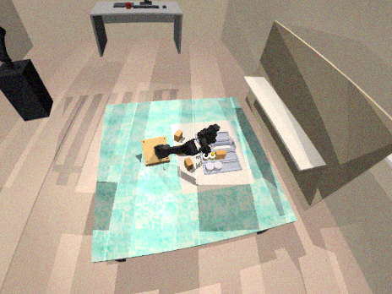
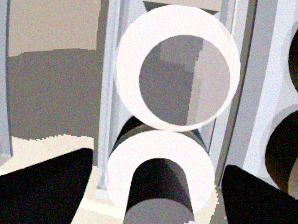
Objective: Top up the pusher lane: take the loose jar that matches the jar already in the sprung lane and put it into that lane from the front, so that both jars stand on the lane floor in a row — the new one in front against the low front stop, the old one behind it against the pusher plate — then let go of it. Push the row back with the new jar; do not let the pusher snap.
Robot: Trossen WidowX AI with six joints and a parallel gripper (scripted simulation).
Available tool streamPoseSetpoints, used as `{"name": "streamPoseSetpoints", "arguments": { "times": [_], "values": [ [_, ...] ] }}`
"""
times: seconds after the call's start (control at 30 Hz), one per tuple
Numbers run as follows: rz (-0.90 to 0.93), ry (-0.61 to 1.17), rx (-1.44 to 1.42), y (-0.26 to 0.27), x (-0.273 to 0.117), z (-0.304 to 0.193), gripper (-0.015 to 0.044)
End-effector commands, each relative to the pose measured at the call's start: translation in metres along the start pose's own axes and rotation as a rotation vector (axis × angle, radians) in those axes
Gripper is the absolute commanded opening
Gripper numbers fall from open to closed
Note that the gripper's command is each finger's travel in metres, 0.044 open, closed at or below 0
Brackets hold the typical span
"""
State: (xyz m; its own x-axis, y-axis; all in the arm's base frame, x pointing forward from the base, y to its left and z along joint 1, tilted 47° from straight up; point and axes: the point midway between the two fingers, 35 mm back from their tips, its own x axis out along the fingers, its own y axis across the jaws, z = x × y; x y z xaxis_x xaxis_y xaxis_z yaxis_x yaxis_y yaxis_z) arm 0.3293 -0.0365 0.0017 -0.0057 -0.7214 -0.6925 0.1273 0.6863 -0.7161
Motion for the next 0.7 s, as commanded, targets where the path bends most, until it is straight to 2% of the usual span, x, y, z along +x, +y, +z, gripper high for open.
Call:
{"name": "streamPoseSetpoints", "arguments": {
  "times": [0.0, 0.33, 0.67],
  "values": [
    [-0.001, -0.003, 0.003, 0.000, -0.007, 0.001, 0.0295],
    [-0.001, -0.003, 0.003, 0.000, -0.020, -0.001, 0.0295],
    [0.001, -0.002, 0.002, 0.002, -0.021, -0.032, 0.0295]
  ]
}}
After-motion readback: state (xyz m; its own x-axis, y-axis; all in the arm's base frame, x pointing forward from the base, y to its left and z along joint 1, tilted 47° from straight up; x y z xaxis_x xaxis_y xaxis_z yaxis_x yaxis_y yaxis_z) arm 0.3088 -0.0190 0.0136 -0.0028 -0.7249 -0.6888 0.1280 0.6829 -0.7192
